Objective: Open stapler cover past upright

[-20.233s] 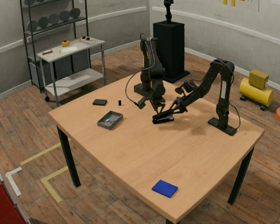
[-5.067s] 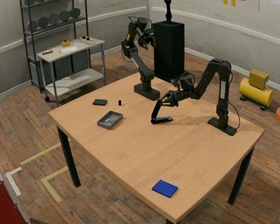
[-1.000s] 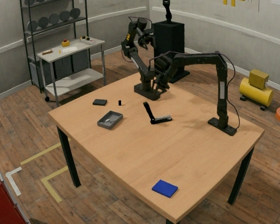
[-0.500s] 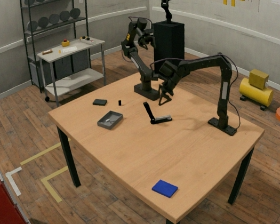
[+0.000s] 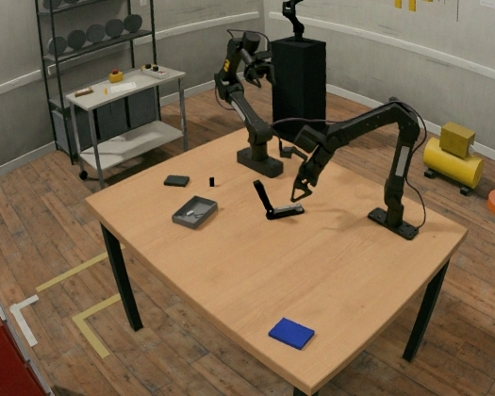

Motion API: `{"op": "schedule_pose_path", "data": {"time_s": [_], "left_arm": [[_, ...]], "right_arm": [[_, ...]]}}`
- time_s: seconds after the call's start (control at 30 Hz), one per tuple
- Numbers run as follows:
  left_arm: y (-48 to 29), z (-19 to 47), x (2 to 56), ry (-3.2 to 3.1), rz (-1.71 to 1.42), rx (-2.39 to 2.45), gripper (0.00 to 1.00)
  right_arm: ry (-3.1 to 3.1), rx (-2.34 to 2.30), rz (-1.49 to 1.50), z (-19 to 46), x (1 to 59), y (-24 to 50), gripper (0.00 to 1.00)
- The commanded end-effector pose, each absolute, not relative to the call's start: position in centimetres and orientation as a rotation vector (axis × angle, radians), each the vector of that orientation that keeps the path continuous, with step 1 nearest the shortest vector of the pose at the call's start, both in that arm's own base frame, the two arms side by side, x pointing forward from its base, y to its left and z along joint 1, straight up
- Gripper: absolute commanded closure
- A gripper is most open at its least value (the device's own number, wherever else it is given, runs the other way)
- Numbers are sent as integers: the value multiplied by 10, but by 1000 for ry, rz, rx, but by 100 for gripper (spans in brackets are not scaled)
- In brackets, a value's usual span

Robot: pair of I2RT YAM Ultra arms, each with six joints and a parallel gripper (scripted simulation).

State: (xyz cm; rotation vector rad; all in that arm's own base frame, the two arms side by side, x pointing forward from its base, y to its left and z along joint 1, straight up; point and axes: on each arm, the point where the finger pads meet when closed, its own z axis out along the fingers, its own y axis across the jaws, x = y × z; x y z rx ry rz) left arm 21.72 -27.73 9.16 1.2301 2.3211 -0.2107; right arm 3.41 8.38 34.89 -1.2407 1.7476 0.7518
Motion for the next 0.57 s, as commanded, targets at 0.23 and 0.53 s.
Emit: {"op": "schedule_pose_path", "data": {"time_s": [0.23,0.53], "left_arm": [[-277,97,218,2271,-240,1249,0],[-277,97,218,2271,-240,1249,0]], "right_arm": [[1745,-1245,756,353,34,86,43],[1745,-1245,756,353,34,86,43]]}}
